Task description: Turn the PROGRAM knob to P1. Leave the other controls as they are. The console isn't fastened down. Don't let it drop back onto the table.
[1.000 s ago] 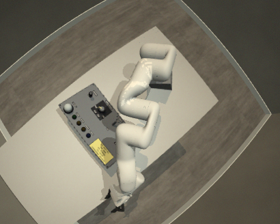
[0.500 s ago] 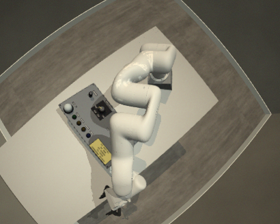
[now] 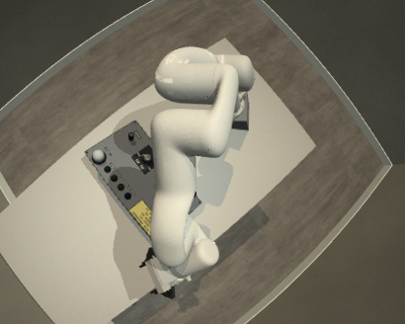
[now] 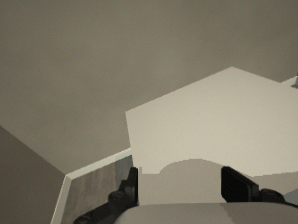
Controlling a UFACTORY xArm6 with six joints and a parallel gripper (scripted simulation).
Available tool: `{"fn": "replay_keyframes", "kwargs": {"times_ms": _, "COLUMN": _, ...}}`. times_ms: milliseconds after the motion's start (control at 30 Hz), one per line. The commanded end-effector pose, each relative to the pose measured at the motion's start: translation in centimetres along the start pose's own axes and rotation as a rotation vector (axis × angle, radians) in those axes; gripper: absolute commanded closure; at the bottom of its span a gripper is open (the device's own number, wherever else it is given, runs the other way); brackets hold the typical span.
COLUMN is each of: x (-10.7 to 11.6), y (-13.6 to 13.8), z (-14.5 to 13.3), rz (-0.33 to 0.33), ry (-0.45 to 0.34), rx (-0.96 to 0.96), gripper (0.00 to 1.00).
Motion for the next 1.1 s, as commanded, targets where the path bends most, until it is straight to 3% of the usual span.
{"fn": "replay_keyframes", "kwargs": {"times_ms": 0, "x": 3.6, "y": 2.4, "z": 0.7, "rz": -0.026, "ry": -0.047, "rx": 0.035, "gripper": 0.00}}
{"fn": "replay_keyframes", "kwargs": {"times_ms": 100, "x": 7.4, "y": 5.7, "z": 0.5, "rz": -0.057, "ry": -0.126, "rx": 0.097, "gripper": 0.00}}
{"fn": "replay_keyframes", "kwargs": {"times_ms": 233, "x": 7.4, "y": 5.7, "z": 0.5, "rz": -0.057, "ry": -0.126, "rx": 0.097, "gripper": 0.00}}
{"fn": "replay_keyframes", "kwargs": {"times_ms": 300, "x": 11.0, "y": 9.2, "z": -0.4, "rz": -0.077, "ry": -0.210, "rx": 0.160, "gripper": 0.00}}
{"fn": "replay_keyframes", "kwargs": {"times_ms": 467, "x": 12.7, "y": 10.9, "z": -1.2, "rz": -0.083, "ry": -0.253, "rx": 0.191, "gripper": 0.00}}
{"fn": "replay_keyframes", "kwargs": {"times_ms": 500, "x": 14.2, "y": 12.6, "z": -2.0, "rz": -0.086, "ry": -0.295, "rx": 0.221, "gripper": 0.00}}
{"fn": "replay_keyframes", "kwargs": {"times_ms": 700, "x": 18.0, "y": 17.1, "z": -5.2, "rz": -0.080, "ry": -0.416, "rx": 0.305, "gripper": 0.00}}
{"fn": "replay_keyframes", "kwargs": {"times_ms": 800, "x": 18.0, "y": 17.1, "z": -5.2, "rz": -0.080, "ry": -0.416, "rx": 0.305, "gripper": 0.00}}
{"fn": "replay_keyframes", "kwargs": {"times_ms": 867, "x": 19.9, "y": 19.6, "z": -7.5, "rz": -0.067, "ry": -0.486, "rx": 0.353, "gripper": 0.00}}
{"fn": "replay_keyframes", "kwargs": {"times_ms": 1067, "x": 21.9, "y": 22.3, "z": -10.5, "rz": -0.044, "ry": -0.569, "rx": 0.410, "gripper": 0.00}}
Point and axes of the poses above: the point where the finger pads meet when closed, its own x axis back along the fingers, its own y axis across the jaws, z = x × y, the point moved 10 cm from there along x, back along the fingers, and after that the axes turned 8 degrees about x, right-handed, at the moved point
